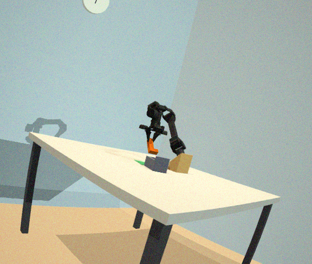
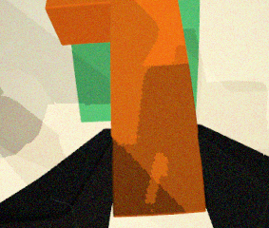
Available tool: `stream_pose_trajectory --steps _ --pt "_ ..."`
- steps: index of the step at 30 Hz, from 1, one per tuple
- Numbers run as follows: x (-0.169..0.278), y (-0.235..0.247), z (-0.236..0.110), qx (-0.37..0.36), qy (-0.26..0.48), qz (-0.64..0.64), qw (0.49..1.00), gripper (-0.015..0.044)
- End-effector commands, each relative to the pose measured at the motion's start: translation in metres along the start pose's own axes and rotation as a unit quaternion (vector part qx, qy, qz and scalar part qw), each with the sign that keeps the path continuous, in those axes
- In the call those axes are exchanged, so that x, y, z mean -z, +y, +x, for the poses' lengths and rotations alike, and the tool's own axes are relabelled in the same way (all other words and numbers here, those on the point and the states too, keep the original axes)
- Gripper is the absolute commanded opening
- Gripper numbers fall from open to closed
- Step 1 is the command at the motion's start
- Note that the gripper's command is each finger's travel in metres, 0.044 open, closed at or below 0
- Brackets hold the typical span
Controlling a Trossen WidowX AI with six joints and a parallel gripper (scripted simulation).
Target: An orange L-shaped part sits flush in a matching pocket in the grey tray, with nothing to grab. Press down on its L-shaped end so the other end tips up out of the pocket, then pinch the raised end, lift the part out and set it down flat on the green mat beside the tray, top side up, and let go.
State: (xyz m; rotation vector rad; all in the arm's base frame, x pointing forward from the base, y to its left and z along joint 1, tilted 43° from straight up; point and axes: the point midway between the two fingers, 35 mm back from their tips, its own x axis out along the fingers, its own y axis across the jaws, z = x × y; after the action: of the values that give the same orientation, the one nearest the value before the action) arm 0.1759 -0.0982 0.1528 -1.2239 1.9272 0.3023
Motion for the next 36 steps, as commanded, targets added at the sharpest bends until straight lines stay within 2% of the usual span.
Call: stream_pose_trajectory --steps 1,36 --pt "0.001 0.002 0.008 0.0 0.003 -0.002 1.0 0.0" --pt "0.002 0.001 0.063 0.001 0.004 -0.002 1.0 0.0"
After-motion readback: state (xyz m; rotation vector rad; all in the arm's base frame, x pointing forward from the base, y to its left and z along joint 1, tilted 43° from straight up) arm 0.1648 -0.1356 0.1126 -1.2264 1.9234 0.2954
